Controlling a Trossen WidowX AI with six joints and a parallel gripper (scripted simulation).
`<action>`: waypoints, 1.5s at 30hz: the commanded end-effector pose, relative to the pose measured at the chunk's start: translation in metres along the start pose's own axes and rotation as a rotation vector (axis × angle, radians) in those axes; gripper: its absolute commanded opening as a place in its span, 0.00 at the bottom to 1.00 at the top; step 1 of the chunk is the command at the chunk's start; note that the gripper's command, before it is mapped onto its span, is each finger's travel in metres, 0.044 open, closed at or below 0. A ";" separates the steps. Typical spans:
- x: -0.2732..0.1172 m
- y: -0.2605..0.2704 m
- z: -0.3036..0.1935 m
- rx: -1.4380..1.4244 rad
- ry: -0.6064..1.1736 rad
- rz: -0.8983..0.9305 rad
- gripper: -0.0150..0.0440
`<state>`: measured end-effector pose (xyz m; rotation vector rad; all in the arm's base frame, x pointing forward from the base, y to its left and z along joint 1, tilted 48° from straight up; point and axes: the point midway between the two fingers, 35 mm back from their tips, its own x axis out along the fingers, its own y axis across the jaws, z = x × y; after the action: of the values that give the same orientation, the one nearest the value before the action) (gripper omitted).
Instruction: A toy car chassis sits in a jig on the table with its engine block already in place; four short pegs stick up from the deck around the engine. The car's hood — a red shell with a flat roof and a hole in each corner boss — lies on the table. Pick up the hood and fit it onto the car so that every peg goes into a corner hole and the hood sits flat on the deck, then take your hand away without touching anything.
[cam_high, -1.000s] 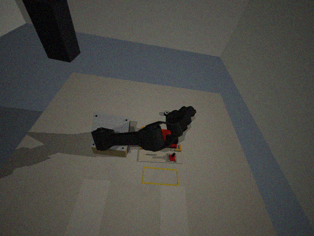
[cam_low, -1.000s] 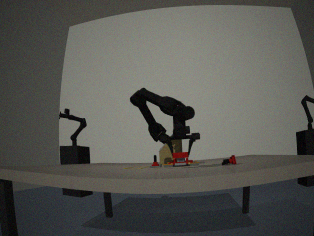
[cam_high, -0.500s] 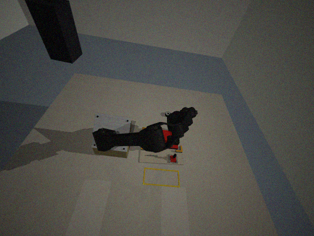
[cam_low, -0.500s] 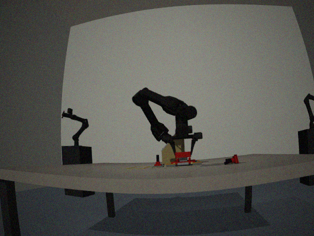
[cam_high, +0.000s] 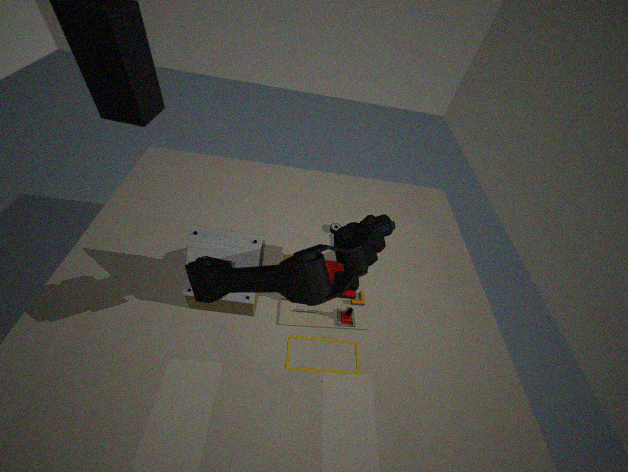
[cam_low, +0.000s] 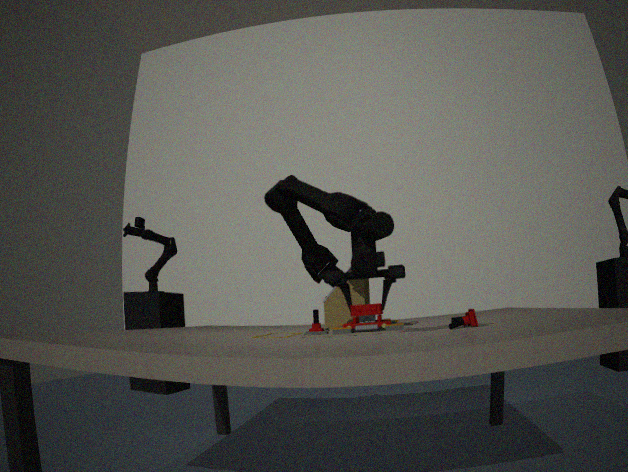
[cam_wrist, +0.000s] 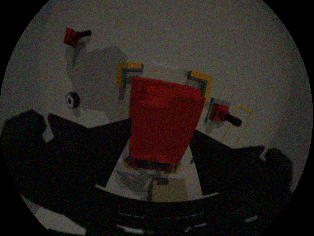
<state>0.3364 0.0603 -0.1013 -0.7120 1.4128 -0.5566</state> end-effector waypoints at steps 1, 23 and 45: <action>0.003 0.001 -0.002 -0.006 0.004 0.002 0.25; 0.003 0.001 -0.001 -0.005 0.003 0.003 0.25; -0.001 0.000 -0.001 -0.006 -0.001 0.001 0.25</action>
<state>0.3350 0.0615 -0.1004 -0.7213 1.4156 -0.5516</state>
